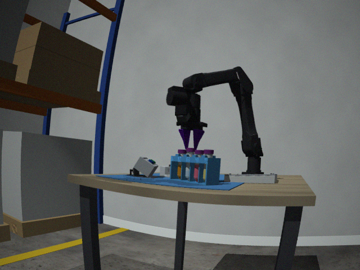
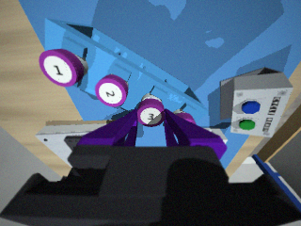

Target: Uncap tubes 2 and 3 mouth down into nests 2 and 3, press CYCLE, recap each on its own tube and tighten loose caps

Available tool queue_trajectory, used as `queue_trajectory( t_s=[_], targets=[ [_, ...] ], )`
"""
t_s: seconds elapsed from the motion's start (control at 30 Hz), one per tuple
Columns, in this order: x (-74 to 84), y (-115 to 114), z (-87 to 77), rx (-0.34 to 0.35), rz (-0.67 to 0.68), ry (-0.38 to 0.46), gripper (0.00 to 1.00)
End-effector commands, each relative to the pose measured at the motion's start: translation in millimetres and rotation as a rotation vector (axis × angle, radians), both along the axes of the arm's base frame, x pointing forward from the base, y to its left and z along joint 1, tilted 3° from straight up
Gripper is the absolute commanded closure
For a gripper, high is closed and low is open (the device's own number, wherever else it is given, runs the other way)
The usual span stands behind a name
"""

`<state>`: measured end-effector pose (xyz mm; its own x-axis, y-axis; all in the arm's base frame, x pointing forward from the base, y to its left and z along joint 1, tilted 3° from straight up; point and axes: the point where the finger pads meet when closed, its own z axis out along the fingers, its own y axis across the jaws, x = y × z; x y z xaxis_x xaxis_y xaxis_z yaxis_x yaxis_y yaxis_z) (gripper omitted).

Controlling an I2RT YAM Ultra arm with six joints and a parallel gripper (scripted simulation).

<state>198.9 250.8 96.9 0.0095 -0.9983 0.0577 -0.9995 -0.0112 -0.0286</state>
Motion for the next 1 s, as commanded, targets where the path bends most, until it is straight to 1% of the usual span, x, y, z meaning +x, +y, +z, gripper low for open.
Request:
queue_trajectory(
  t_s=[0.0, 0.43, 0.47, 0.97],
  targets=[
    [2.5, 2.9, 2.2, 0.017, -0.001, -0.012, 1.0],
    [2.9, 2.9, -0.5, 0.017, -0.001, -0.012, 1.0],
    [2.9, 2.9, -0.5, 0.017, -0.001, -0.012, 0.51],
    [2.9, 2.9, -0.5, 0.017, -0.001, -0.012, 0.51]
  ],
)
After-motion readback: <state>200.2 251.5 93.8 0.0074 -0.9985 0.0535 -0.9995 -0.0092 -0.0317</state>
